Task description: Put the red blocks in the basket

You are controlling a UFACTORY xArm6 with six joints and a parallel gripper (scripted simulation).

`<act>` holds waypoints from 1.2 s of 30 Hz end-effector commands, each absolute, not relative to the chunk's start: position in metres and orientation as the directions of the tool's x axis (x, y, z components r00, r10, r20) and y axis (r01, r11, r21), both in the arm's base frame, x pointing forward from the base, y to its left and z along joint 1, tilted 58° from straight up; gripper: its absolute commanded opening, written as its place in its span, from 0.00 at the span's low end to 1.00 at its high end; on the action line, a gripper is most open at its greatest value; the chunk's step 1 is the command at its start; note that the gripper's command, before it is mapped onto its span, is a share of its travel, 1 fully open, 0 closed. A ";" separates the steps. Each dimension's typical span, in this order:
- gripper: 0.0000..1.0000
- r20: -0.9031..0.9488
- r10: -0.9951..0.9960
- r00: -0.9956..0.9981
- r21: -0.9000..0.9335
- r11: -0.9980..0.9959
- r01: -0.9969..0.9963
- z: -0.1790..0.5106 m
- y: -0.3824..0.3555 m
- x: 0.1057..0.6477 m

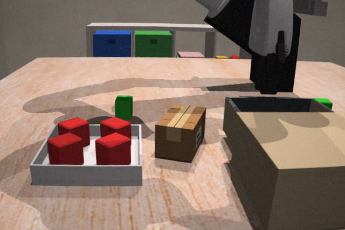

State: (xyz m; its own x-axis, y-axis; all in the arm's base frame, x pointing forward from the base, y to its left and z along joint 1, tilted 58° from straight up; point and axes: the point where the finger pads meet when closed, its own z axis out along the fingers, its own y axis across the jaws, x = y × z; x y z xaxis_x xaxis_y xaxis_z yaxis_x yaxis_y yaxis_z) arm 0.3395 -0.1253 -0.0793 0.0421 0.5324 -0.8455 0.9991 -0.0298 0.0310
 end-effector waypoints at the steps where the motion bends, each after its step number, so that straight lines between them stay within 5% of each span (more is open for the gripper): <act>1: 0.24 -0.845 0.533 0.043 0.033 -0.028 0.999 -0.079 -0.124 0.341; 36: 0.24 -0.845 0.533 0.043 0.033 -0.028 0.999 -0.087 -0.137 0.340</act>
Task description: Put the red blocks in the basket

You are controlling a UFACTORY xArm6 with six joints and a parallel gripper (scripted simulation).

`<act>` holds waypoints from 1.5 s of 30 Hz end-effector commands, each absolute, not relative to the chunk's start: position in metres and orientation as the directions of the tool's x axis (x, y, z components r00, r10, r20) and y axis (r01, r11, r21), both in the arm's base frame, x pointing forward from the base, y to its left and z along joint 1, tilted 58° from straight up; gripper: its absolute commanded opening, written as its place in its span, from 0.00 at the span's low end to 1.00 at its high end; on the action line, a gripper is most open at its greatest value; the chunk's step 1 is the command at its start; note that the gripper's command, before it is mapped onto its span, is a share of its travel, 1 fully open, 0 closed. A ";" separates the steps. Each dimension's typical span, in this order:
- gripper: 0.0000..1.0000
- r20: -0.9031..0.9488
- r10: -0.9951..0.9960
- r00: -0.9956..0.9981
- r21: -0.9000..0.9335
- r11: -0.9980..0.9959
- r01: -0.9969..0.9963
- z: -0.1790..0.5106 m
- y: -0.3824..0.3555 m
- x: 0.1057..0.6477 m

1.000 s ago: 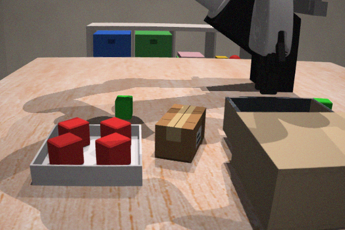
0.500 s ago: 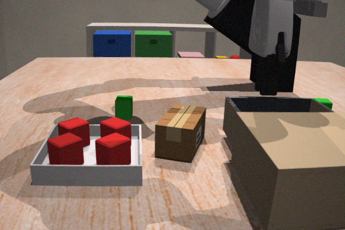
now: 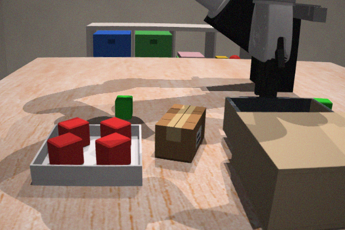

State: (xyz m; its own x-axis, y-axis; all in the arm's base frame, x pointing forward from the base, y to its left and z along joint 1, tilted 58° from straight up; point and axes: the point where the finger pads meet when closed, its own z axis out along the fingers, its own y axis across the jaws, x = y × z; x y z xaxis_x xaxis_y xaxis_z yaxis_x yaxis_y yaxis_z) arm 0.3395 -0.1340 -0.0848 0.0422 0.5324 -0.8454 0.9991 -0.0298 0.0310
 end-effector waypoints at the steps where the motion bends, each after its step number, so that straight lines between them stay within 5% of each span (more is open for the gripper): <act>1: 0.24 -0.845 0.533 0.043 0.033 -0.028 0.999 -0.087 -0.137 0.340; 45: 0.24 -0.845 0.533 0.043 0.033 -0.028 0.999 -0.095 -0.149 0.340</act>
